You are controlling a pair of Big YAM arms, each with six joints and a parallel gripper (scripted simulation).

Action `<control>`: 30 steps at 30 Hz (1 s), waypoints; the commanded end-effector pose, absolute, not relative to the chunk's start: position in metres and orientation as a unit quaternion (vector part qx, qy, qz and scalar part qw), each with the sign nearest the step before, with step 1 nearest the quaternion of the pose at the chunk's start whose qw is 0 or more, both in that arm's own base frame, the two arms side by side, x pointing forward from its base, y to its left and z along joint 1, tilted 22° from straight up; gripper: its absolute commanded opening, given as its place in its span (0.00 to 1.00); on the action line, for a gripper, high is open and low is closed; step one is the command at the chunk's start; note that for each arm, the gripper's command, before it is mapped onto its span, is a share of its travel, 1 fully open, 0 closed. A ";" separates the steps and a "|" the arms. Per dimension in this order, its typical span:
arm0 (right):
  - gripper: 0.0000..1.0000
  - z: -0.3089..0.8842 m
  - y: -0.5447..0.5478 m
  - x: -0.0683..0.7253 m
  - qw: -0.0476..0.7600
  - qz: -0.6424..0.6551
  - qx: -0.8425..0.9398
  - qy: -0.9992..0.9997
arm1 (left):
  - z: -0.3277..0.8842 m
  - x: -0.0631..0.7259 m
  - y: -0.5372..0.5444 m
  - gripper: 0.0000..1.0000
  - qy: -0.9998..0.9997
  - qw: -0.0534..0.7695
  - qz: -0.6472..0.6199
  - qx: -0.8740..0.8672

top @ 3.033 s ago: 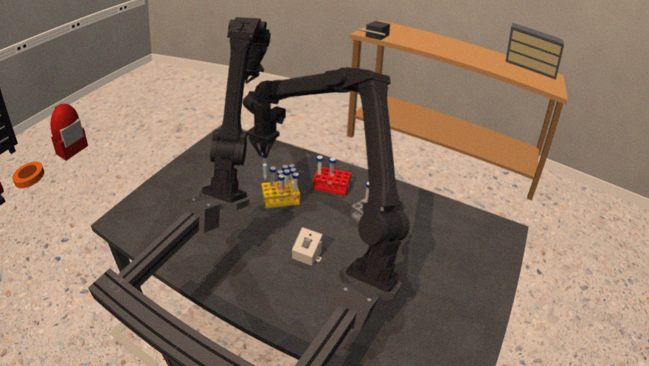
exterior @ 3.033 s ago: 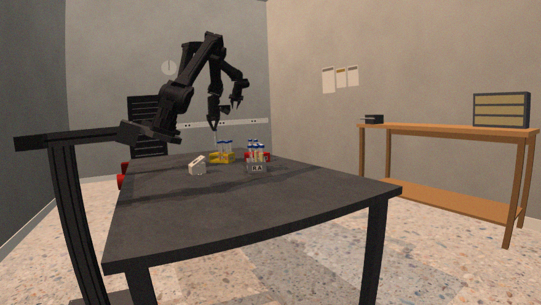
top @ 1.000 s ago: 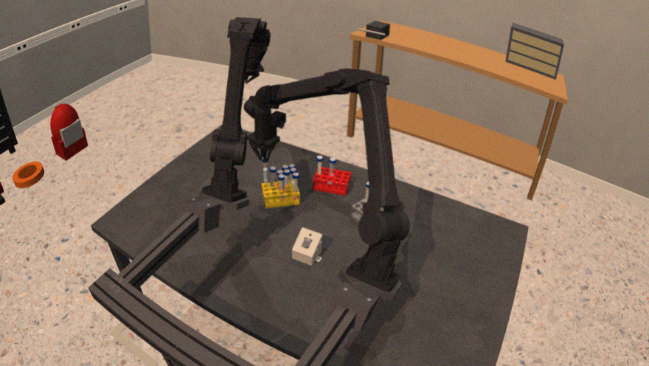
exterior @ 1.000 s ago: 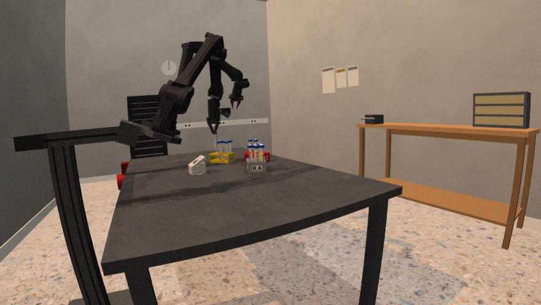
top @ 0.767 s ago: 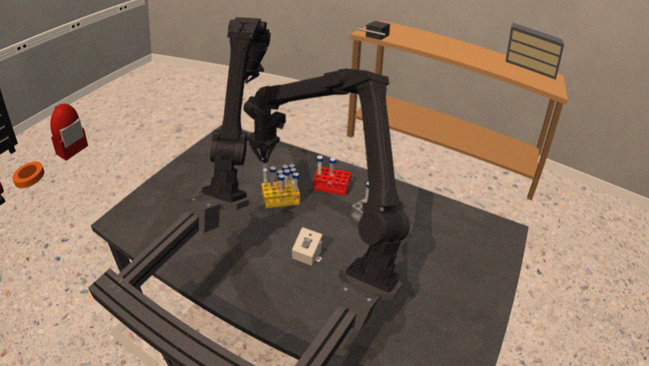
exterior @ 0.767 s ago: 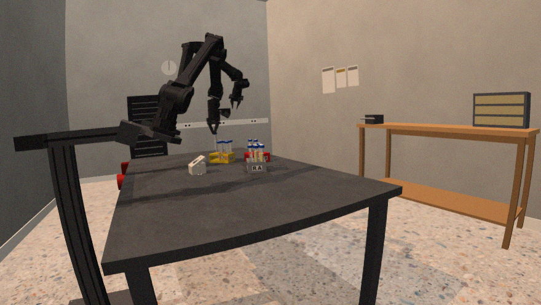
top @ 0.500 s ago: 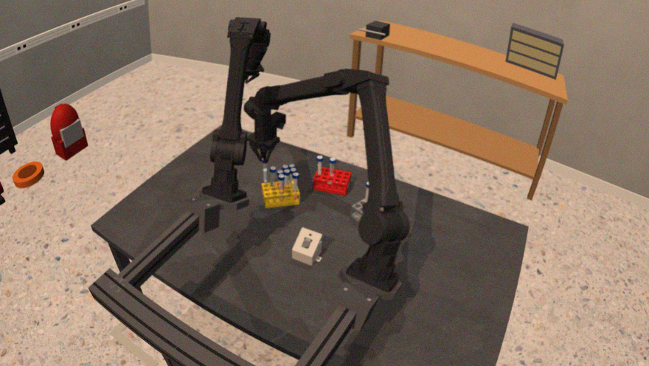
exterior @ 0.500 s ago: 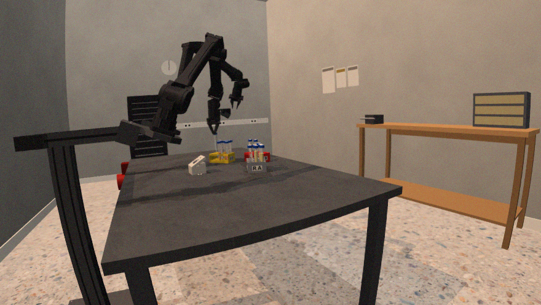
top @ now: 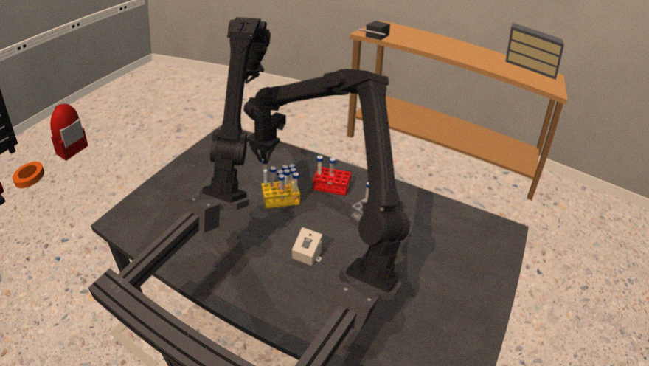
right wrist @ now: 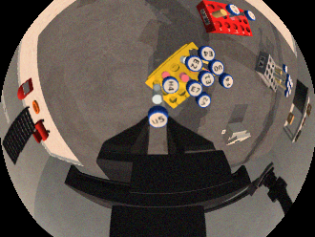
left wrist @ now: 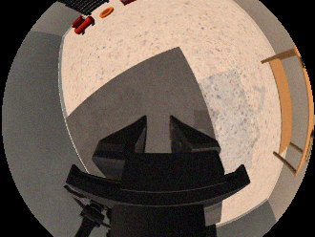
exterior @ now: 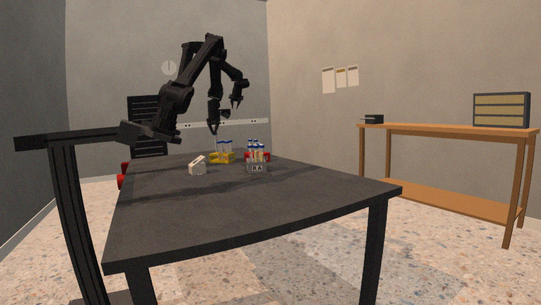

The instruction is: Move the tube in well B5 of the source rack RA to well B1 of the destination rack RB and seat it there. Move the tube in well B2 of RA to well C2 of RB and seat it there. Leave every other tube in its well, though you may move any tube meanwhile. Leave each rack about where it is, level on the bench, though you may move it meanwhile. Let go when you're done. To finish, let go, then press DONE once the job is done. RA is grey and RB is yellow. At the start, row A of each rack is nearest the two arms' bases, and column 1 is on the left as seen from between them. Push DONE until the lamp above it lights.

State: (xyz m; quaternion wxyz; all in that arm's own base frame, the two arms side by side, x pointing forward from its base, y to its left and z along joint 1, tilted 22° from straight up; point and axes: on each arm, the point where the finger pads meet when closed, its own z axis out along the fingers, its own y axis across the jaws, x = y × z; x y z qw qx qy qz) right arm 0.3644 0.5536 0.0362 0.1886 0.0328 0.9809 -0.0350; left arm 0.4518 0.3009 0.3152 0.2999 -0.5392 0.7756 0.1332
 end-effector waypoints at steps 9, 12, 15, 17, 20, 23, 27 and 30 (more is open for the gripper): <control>0.00 0.049 0.564 0.369 0.196 -0.019 0.034 0.980 | 0.335 0.456 0.304 0.30 0.769 0.318 0.131 -0.539; 0.00 0.049 0.564 0.369 0.196 -0.019 0.034 0.980 | 0.335 0.456 0.304 0.30 0.769 0.318 0.131 -0.539; 0.00 0.050 0.564 0.369 0.196 -0.019 0.034 0.980 | 0.335 0.456 0.304 0.30 0.769 0.318 0.131 -0.539; 0.00 0.050 0.564 0.370 0.196 -0.019 0.034 0.980 | 0.335 0.456 0.304 0.30 0.769 0.318 0.131 -0.539; 0.00 0.050 0.564 0.370 0.196 -0.019 0.034 0.980 | 0.335 0.456 0.304 0.30 0.769 0.318 0.131 -0.539; 0.00 0.050 0.564 0.370 0.196 -0.019 0.034 0.980 | 0.335 0.456 0.304 0.30 0.769 0.318 0.131 -0.539; 0.00 0.044 0.567 0.384 0.198 -0.016 0.038 0.979 | 0.335 0.456 0.304 0.30 0.769 0.318 0.131 -0.539; 0.00 0.043 0.567 0.385 0.198 -0.016 0.039 0.979 | 0.335 0.456 0.304 0.30 0.769 0.318 0.131 -0.539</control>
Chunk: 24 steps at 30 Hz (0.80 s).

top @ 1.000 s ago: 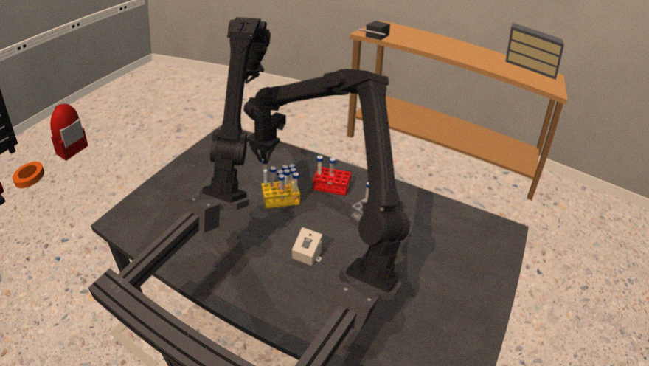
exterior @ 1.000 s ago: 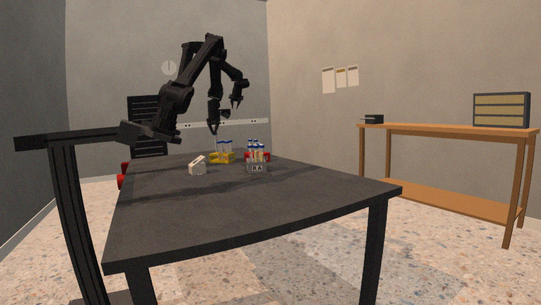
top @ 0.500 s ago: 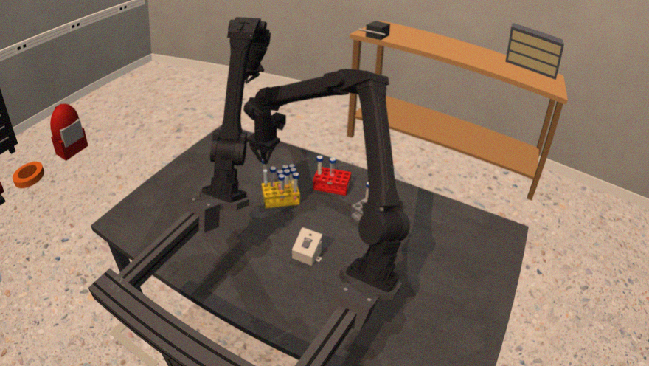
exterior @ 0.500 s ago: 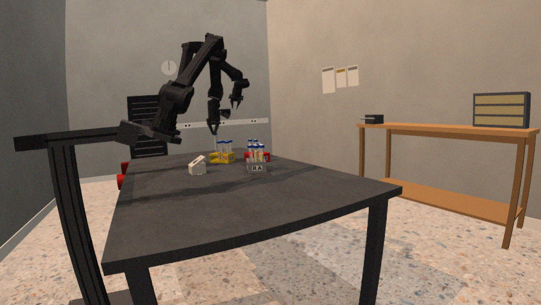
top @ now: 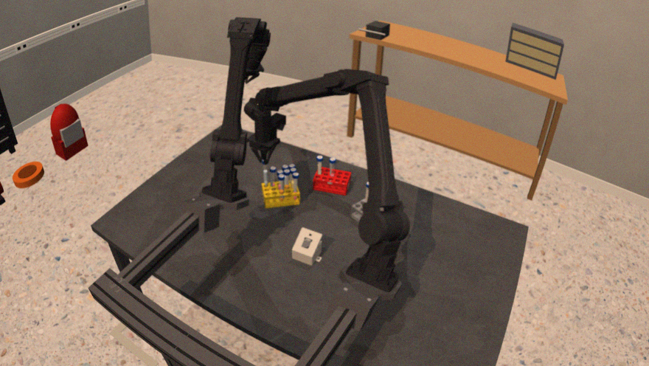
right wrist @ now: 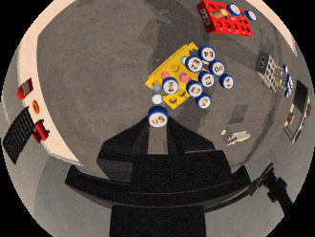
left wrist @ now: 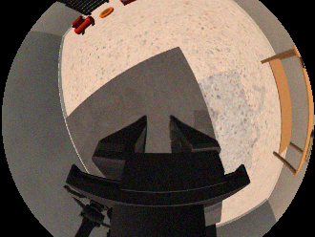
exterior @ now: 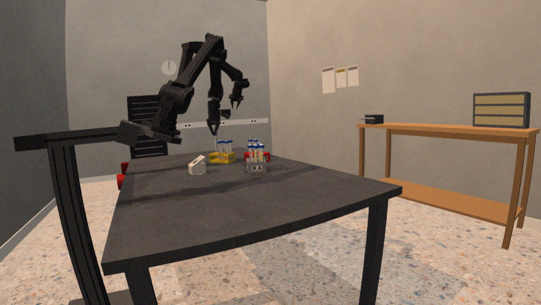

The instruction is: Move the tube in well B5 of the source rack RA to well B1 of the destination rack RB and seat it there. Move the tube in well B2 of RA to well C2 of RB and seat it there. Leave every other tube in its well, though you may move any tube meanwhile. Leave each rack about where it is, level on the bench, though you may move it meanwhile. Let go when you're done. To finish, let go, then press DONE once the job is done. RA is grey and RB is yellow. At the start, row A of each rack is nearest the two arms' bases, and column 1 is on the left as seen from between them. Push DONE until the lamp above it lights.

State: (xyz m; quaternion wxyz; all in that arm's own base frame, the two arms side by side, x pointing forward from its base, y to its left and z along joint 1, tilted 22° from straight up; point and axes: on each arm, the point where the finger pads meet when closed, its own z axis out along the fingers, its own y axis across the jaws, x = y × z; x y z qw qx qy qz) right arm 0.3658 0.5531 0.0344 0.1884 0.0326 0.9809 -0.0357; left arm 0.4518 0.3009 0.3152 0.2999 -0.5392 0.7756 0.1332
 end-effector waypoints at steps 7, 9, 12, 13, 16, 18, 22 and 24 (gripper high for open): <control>0.00 0.040 0.570 0.385 0.198 -0.016 0.037 0.979 | 0.335 0.456 0.304 0.30 0.769 0.318 0.131 -0.539; 0.00 0.039 0.569 0.387 0.197 -0.017 0.038 0.979 | 0.335 0.456 0.304 0.30 0.769 0.318 0.131 -0.539; 0.00 0.038 0.568 0.388 0.196 -0.018 0.038 0.980 | 0.335 0.456 0.304 0.30 0.769 0.318 0.131 -0.539; 0.00 0.047 0.572 0.385 0.199 -0.011 0.038 0.979 | 0.335 0.456 0.304 0.30 0.769 0.318 0.131 -0.539; 0.00 0.037 0.571 0.388 0.196 -0.018 0.036 0.980 | 0.335 0.456 0.304 0.30 0.769 0.318 0.131 -0.539; 0.00 0.036 0.570 0.391 0.197 -0.017 0.039 0.980 | 0.335 0.456 0.304 0.30 0.769 0.318 0.131 -0.539; 0.00 0.034 0.573 0.390 0.198 -0.015 0.037 0.979 | 0.335 0.456 0.304 0.30 0.769 0.318 0.131 -0.539; 0.00 0.033 0.575 0.389 0.198 -0.015 0.035 0.979 | 0.335 0.456 0.304 0.30 0.769 0.318 0.131 -0.539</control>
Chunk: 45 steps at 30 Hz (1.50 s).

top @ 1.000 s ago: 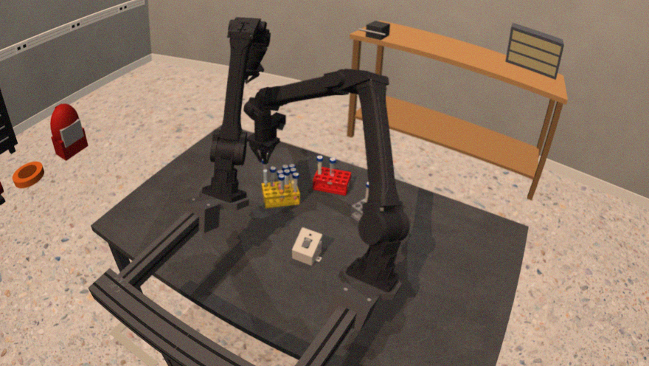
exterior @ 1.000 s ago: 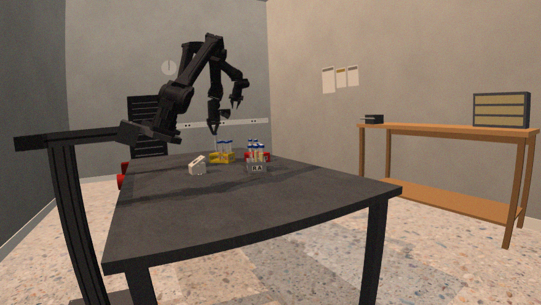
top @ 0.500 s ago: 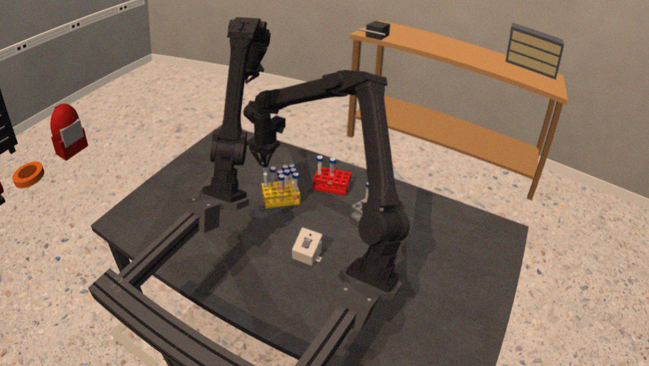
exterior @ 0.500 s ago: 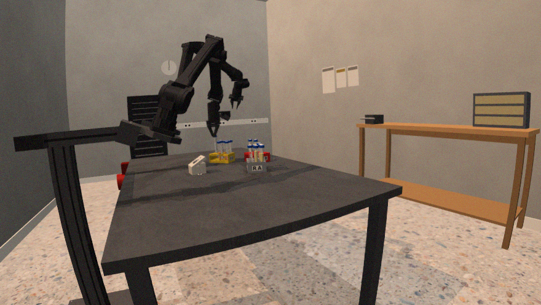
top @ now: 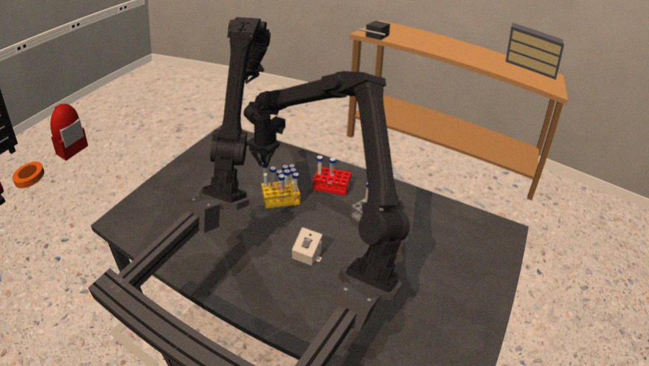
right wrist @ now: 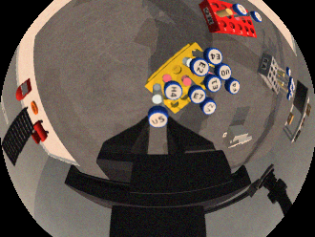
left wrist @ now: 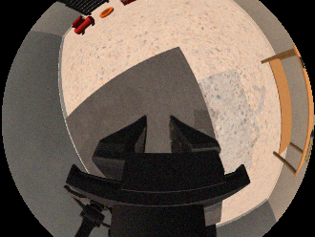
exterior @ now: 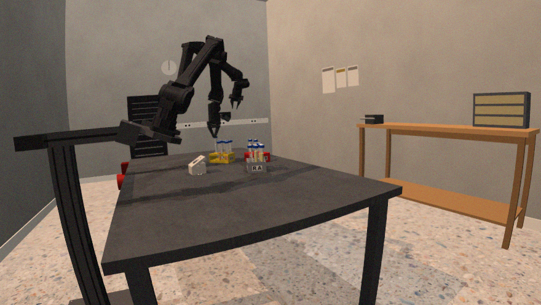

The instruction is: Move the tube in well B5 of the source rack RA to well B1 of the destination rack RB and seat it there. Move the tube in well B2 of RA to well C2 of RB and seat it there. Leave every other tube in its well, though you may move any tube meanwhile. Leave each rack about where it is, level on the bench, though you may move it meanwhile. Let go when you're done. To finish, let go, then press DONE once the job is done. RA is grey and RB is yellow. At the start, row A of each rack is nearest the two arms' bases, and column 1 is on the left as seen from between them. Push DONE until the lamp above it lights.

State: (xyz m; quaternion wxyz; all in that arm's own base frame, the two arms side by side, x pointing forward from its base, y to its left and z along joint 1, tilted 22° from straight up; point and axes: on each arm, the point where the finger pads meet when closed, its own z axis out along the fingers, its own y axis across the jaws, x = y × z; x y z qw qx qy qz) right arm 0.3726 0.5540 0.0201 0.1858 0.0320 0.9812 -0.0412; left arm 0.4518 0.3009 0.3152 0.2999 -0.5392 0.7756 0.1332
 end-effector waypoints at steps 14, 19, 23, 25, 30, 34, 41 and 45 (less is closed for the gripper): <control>0.00 0.028 0.574 0.394 0.198 -0.015 0.037 0.979 | 0.335 0.456 0.304 0.30 0.769 0.318 0.131 -0.539; 0.00 0.026 0.573 0.397 0.198 -0.015 0.039 0.979 | 0.335 0.456 0.304 0.30 0.769 0.318 0.131 -0.539; 0.00 0.034 0.578 0.392 0.201 -0.009 0.035 0.979 | 0.335 0.456 0.304 0.30 0.769 0.318 0.131 -0.539; 0.00 0.024 0.576 0.393 0.198 -0.015 0.034 0.979 | 0.335 0.456 0.304 0.30 0.769 0.318 0.131 -0.539; 0.00 0.021 0.574 0.398 0.198 -0.016 0.037 0.979 | 0.335 0.456 0.304 0.30 0.769 0.318 0.131 -0.539; 0.00 0.020 0.573 0.400 0.198 -0.016 0.038 0.979 | 0.335 0.456 0.304 0.30 0.769 0.318 0.131 -0.539; 0.00 0.018 0.574 0.399 0.198 -0.015 0.037 0.979 | 0.335 0.456 0.304 0.30 0.769 0.318 0.131 -0.539; 0.00 0.015 0.573 0.402 0.198 -0.016 0.038 0.979 | 0.335 0.456 0.304 0.30 0.769 0.318 0.131 -0.539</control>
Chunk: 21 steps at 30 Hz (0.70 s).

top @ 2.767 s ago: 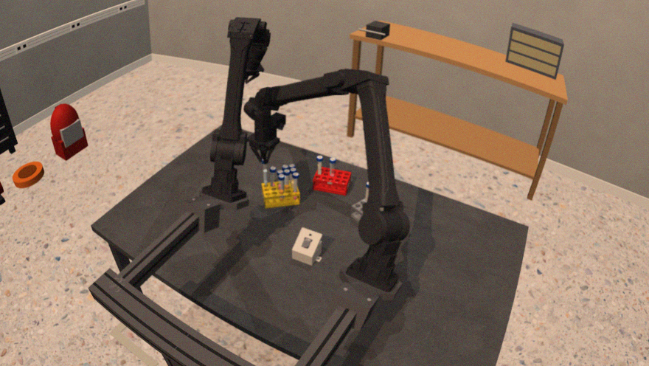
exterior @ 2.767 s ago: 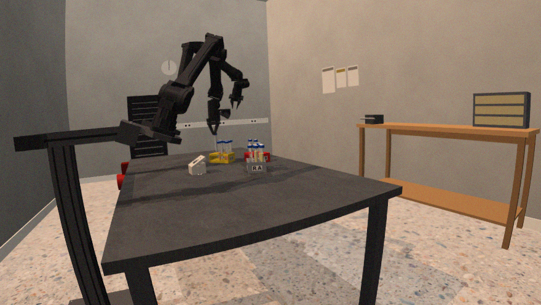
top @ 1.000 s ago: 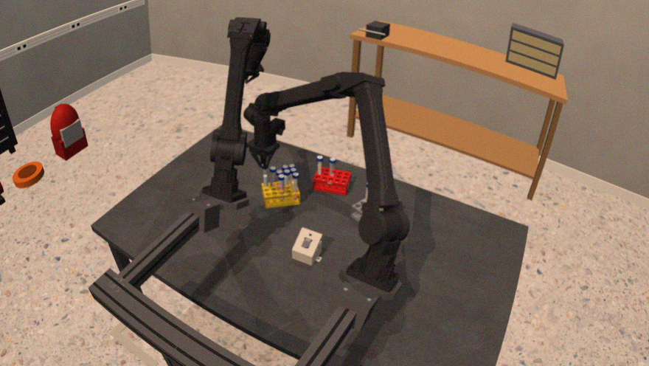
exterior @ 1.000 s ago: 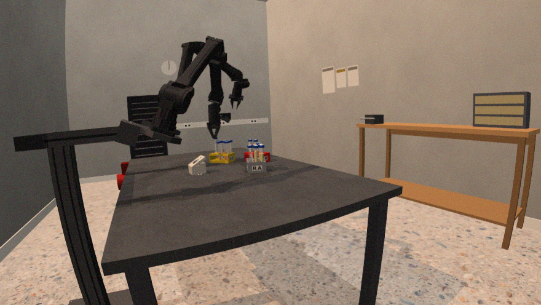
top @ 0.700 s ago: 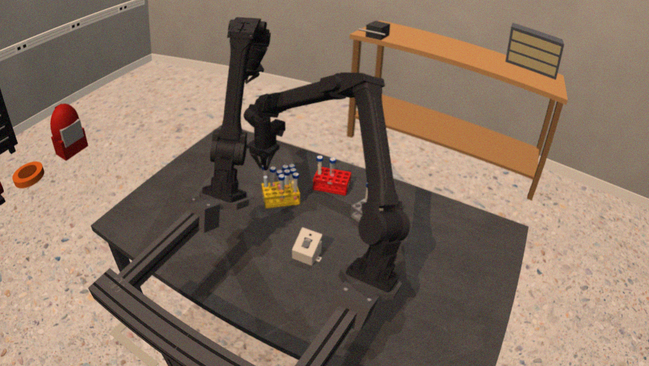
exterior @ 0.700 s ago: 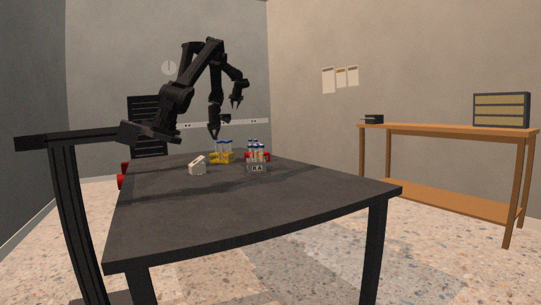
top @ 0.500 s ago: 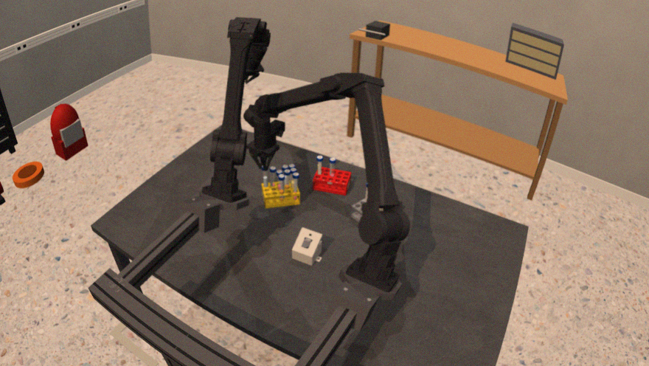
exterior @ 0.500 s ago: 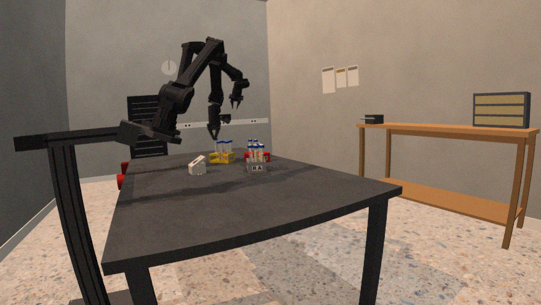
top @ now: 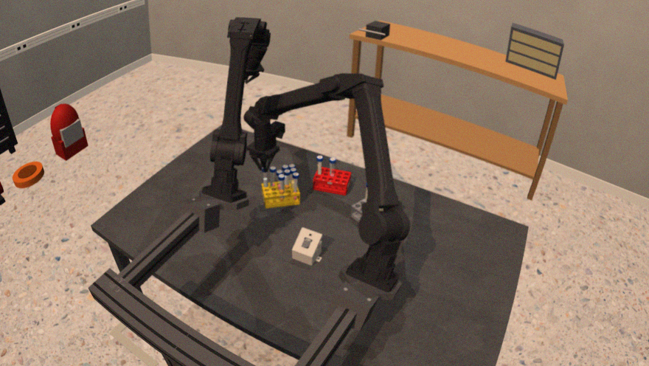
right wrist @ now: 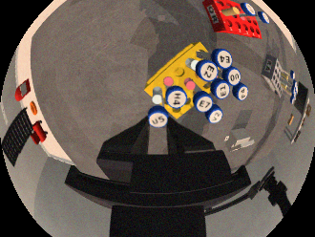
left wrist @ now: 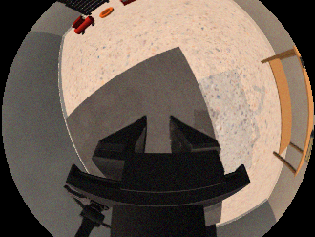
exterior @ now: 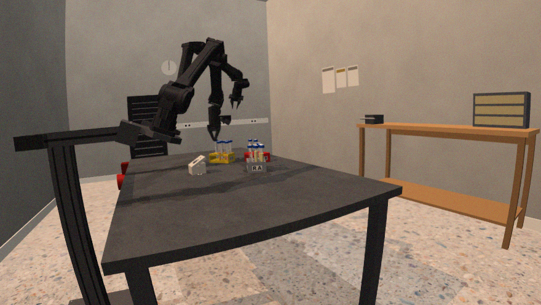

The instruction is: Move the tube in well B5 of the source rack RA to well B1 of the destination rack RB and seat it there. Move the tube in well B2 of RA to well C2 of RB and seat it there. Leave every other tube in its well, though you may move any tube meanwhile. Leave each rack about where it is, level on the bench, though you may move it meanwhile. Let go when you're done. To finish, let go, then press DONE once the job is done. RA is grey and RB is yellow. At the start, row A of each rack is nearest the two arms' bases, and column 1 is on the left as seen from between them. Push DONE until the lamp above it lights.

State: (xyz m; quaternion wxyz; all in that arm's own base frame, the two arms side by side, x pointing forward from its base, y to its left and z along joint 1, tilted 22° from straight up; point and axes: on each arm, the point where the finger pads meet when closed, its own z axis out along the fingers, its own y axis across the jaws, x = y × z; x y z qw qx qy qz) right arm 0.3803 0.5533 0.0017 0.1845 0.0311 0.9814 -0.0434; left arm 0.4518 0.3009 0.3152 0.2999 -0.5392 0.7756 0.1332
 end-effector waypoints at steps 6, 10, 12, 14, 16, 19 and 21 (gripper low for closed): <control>0.00 0.013 0.573 0.403 0.198 -0.016 0.038 0.979 | 0.335 0.456 0.304 0.30 0.769 0.318 0.131 -0.539; 0.00 0.018 0.574 0.403 0.200 -0.013 0.039 0.979 | 0.335 0.456 0.304 0.30 0.769 0.318 0.131 -0.539; 0.00 0.018 0.576 0.400 0.200 -0.012 0.036 0.979 | 0.335 0.456 0.304 0.30 0.769 0.318 0.131 -0.539; 0.00 0.015 0.576 0.401 0.199 -0.013 0.036 0.979 | 0.335 0.456 0.304 0.30 0.769 0.318 0.131 -0.539; 0.00 0.014 0.575 0.401 0.199 -0.014 0.036 0.979 | 0.335 0.456 0.304 0.30 0.769 0.318 0.131 -0.539; 0.00 0.013 0.575 0.401 0.199 -0.014 0.036 0.979 | 0.335 0.456 0.304 0.30 0.769 0.318 0.131 -0.539; 0.00 0.012 0.575 0.401 0.199 -0.014 0.037 0.979 | 0.335 0.456 0.304 0.30 0.769 0.318 0.131 -0.539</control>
